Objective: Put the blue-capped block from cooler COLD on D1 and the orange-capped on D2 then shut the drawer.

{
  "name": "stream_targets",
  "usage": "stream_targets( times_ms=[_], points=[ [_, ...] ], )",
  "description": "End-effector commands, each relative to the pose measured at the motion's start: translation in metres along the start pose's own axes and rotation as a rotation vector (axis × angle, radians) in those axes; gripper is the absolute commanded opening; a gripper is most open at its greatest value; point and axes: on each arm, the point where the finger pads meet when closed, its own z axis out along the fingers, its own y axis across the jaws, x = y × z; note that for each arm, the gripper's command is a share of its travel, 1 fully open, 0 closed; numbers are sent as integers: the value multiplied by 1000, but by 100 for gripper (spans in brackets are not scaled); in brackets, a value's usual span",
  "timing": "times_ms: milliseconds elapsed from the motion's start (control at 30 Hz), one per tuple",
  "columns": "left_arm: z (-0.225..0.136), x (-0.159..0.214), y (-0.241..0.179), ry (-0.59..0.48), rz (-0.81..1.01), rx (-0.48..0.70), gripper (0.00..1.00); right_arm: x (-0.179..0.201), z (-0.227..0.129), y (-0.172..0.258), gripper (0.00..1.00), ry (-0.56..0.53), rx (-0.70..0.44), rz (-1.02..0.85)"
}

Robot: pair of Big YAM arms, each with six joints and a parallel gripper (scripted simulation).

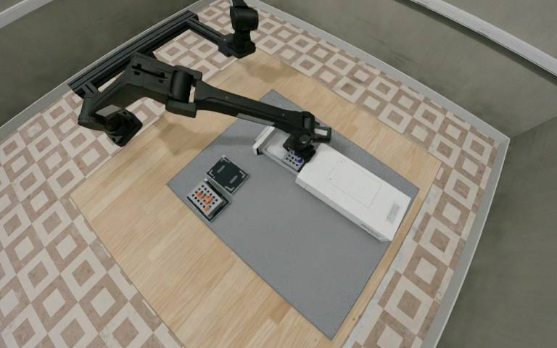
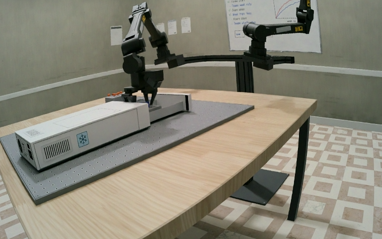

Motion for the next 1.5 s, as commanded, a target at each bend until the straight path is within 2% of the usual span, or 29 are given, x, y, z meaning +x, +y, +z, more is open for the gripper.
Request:
stream_targets(
  times_ms=[0, 1467],
  points=[
    [8, 24, 1, 35, -2, 2, 0, -3, 4, -27, 0, -22, 38, 11],
    [8, 24, 1, 35, -2, 2, 0, -1, 4, -24, 0, -17, 26, 9]
  ],
)
